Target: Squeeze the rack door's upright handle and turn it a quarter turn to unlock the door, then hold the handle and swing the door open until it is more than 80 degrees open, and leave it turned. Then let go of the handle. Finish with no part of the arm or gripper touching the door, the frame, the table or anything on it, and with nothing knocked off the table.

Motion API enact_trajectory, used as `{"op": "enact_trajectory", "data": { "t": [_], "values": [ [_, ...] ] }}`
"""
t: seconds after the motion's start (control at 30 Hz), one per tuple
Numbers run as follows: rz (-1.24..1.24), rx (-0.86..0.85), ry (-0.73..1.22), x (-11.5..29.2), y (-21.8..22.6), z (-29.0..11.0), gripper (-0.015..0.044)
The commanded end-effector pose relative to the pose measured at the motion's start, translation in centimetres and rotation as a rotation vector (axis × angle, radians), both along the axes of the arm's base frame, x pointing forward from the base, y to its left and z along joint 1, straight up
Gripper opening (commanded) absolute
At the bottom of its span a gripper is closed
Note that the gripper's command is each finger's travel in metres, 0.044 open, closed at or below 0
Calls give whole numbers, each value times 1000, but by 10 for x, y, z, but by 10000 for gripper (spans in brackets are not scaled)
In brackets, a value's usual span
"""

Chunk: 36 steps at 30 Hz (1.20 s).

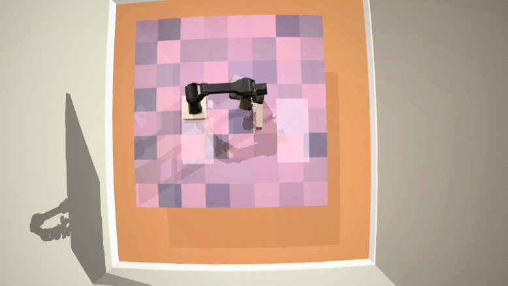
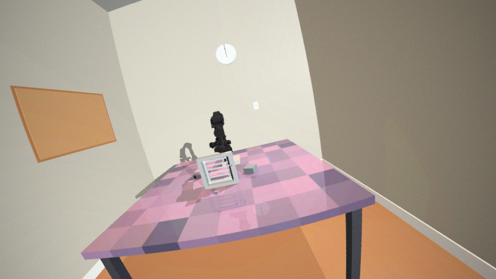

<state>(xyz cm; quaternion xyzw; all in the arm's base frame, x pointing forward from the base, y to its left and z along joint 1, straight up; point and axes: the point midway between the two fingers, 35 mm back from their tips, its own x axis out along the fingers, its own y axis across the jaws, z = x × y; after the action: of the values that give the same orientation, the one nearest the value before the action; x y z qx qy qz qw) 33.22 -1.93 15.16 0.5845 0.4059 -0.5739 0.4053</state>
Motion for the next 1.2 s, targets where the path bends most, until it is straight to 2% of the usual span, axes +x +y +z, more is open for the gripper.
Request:
{"op": "enact_trajectory", "data": {
  "t": [0.0, 1.17],
  "values": [
    [-19, -7, -9, 2, -3, 0, 273],
    [-19, -7, -9, 2, -3, 0, 40]
  ]
}}
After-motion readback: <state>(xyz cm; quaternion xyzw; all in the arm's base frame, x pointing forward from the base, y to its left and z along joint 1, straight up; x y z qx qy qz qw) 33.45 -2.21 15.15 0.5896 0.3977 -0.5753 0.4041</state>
